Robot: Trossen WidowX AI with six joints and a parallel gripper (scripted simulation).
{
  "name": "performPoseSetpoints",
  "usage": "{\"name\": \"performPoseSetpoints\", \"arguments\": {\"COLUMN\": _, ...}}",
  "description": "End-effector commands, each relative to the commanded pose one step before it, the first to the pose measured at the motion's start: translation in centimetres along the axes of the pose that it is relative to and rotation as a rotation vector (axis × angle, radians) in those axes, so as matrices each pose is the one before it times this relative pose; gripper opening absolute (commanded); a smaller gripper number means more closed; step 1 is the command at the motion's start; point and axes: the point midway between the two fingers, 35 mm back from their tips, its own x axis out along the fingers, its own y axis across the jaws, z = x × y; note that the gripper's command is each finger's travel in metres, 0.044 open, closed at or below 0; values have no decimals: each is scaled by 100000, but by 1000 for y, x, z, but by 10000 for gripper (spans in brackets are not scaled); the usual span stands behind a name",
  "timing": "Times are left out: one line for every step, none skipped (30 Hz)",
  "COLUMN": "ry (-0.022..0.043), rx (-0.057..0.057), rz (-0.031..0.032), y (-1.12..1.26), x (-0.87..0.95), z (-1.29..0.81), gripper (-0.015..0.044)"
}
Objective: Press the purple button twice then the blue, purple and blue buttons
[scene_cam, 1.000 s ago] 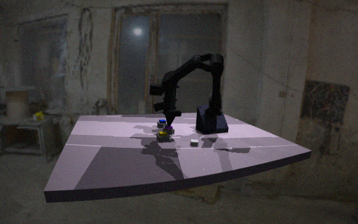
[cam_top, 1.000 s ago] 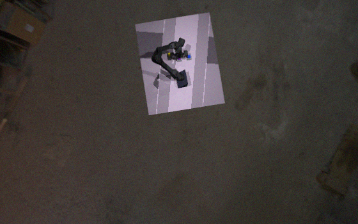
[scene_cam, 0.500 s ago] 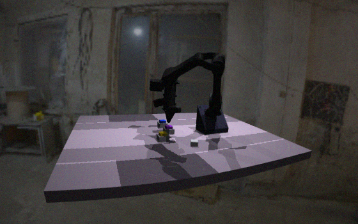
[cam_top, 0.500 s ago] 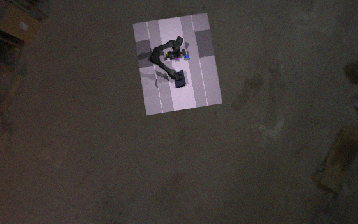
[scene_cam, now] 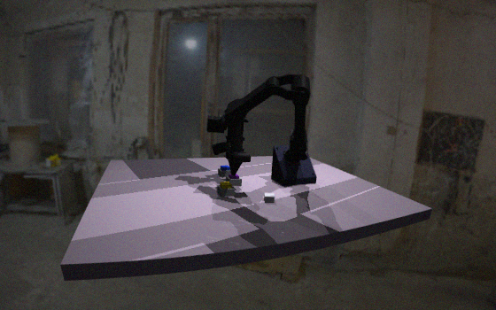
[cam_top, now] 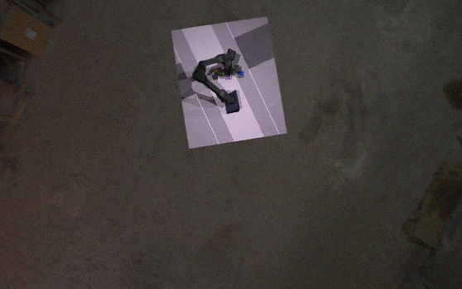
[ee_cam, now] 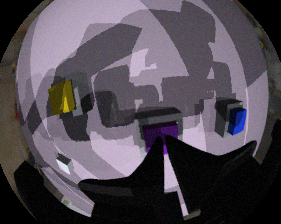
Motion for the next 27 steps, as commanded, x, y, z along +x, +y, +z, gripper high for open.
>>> {"name": "performPoseSetpoints", "arguments": {"ry": 508, "rx": 594, "rz": 593, "y": 82, "x": 451, "z": -230, "gripper": 20}}
{"name": "performPoseSetpoints", "arguments": {"ry": 0, "rx": 0, "rz": 0, "y": 0, "x": 0, "z": 0, "gripper": 20}}
{"name": "performPoseSetpoints", "arguments": {"ry": 0, "rx": 0, "rz": 0, "y": 0, "x": 0, "z": 0, "gripper": 20}}
{"name": "performPoseSetpoints", "arguments": {"ry": 0, "rx": 0, "rz": 0, "y": 0, "x": 0, "z": 0, "gripper": 20}}
{"name": "performPoseSetpoints", "arguments": {"ry": 0, "rx": 0, "rz": 0, "y": 0, "x": 0, "z": 0, "gripper": 20}}
{"name": "performPoseSetpoints", "arguments": {"ry": 0, "rx": 0, "rz": 0, "y": 0, "x": 0, "z": 0, "gripper": 20}}
{"name": "performPoseSetpoints", "arguments": {"ry": 0, "rx": 0, "rz": 0, "y": 0, "x": 0, "z": 0, "gripper": 20}}
{"name": "performPoseSetpoints", "arguments": {"ry": 0, "rx": 0, "rz": 0, "y": 0, "x": 0, "z": 0, "gripper": 20}}
{"name": "performPoseSetpoints", "arguments": {"ry": 0, "rx": 0, "rz": 0, "y": 0, "x": 0, "z": 0, "gripper": 20}}
{"name": "performPoseSetpoints", "arguments": {"ry": 0, "rx": 0, "rz": 0, "y": 0, "x": 0, "z": 0, "gripper": 20}}
{"name": "performPoseSetpoints", "arguments": {"ry": 0, "rx": 0, "rz": 0, "y": 0, "x": 0, "z": 0, "gripper": 20}}
{"name": "performPoseSetpoints", "arguments": {"ry": 0, "rx": 0, "rz": 0, "y": 0, "x": 0, "z": 0, "gripper": 20}}
{"name": "performPoseSetpoints", "arguments": {"ry": 0, "rx": 0, "rz": 0, "y": 0, "x": 0, "z": 0, "gripper": 20}}
{"name": "performPoseSetpoints", "arguments": {"ry": 0, "rx": 0, "rz": 0, "y": 0, "x": 0, "z": 0, "gripper": 20}}
{"name": "performPoseSetpoints", "arguments": {"ry": 0, "rx": 0, "rz": 0, "y": 0, "x": 0, "z": 0, "gripper": 20}}
{"name": "performPoseSetpoints", "arguments": {"ry": 0, "rx": 0, "rz": 0, "y": 0, "x": 0, "z": 0, "gripper": 20}}
{"name": "performPoseSetpoints", "arguments": {"ry": 0, "rx": 0, "rz": 0, "y": 0, "x": 0, "z": 0, "gripper": 20}}
{"name": "performPoseSetpoints", "arguments": {"ry": -506, "rx": -473, "rz": -433, "y": -93, "x": -427, "z": 178, "gripper": 20}}
{"name": "performPoseSetpoints", "arguments": {"ry": 124, "rx": 143, "rz": -3, "y": -13, "x": -787, "z": -4, "gripper": 20}}
{"name": "performPoseSetpoints", "arguments": {"ry": 204, "rx": 197, "rz": 87, "y": 12, "x": -1198, "z": -54, "gripper": 20}}
{"name": "performPoseSetpoints", "arguments": {"ry": 145, "rx": 118, "rz": 119, "y": 31, "x": -809, "z": -69, "gripper": 20}}
{"name": "performPoseSetpoints", "arguments": {"ry": 49, "rx": 37, "rz": 51, "y": 15, "x": -271, "z": -29, "gripper": 20}}
{"name": "performPoseSetpoints", "arguments": {"ry": 0, "rx": 0, "rz": 0, "y": 0, "x": 0, "z": 0, "gripper": 20}}
{"name": "performPoseSetpoints", "arguments": {"ry": 0, "rx": 0, "rz": 0, "y": 0, "x": 0, "z": 0, "gripper": 20}}
{"name": "performPoseSetpoints", "arguments": {"ry": -8, "rx": 10, "rz": -47, "y": -17, "x": -245, "z": 30, "gripper": 20}}
{"name": "performPoseSetpoints", "arguments": {"ry": -18, "rx": 28, "rz": -123, "y": -45, "x": -742, "z": 74, "gripper": 20}}
{"name": "performPoseSetpoints", "arguments": {"ry": -7, "rx": 36, "rz": -143, "y": -52, "x": -1254, "z": 72, "gripper": 20}}
